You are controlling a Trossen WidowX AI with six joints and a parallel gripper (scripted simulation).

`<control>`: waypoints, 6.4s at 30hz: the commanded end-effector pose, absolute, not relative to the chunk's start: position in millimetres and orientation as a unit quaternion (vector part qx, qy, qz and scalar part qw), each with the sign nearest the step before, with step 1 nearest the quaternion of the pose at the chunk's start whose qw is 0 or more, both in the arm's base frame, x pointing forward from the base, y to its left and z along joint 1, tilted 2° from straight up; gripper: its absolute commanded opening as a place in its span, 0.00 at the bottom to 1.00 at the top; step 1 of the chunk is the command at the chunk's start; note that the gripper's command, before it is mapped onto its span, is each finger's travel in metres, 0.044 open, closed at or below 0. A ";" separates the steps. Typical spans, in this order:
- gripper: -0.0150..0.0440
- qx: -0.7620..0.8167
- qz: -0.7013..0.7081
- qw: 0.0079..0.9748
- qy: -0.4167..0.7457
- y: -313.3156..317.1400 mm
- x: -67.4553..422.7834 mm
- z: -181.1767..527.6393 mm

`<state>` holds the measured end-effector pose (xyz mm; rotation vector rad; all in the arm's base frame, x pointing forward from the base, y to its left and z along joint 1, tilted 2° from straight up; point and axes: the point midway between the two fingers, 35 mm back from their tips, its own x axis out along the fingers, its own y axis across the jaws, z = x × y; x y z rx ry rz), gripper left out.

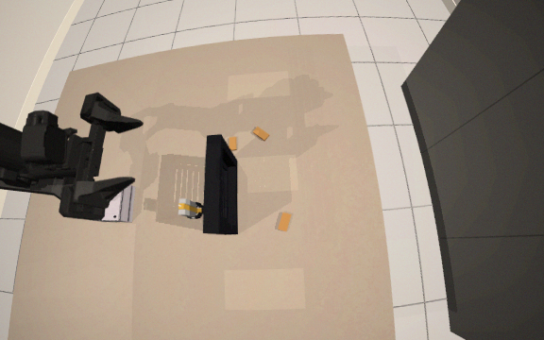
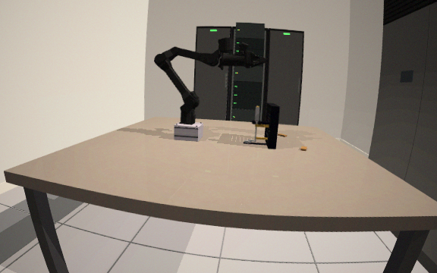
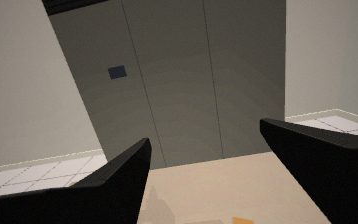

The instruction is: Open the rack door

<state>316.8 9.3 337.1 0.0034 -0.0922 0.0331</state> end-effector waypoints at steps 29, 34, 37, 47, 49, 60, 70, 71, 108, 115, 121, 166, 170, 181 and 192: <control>0.75 -0.026 -0.009 0.943 0.332 -16.0 367.6 245.2; 0.75 -0.028 -0.009 0.917 0.398 -20.5 366.4 229.8; 0.75 -0.028 -0.009 0.900 0.436 -23.1 364.4 221.2; 0.75 -0.024 -0.005 0.830 0.557 -30.9 351.6 197.7; 0.75 -0.023 -0.004 0.814 0.581 -32.3 348.1 194.1; 0.75 -0.015 0.005 0.730 0.683 -38.3 328.9 182.2; 0.75 -0.015 0.005 0.730 0.683 -38.5 330.8 171.8; 0.75 -0.015 0.005 0.730 0.683 -38.6 331.0 170.2; 0.75 -0.015 0.005 0.730 0.683 -39.1 333.5 112.4; 0.44 -0.015 0.005 0.730 0.683 -39.1 333.5 112.4; 0.37 -0.015 0.005 0.730 0.683 -39.1 333.5 112.4; 0.29 0.526 -0.498 0.506 0.468 -39.1 333.5 112.3; 0.29 0.573 -0.542 0.452 0.416 -39.2 333.4 112.3; 0.29 0.590 -0.557 0.431 0.396 -39.2 333.4 112.3; 0.75 0.590 -0.557 0.431 0.396 -39.2 333.4 112.3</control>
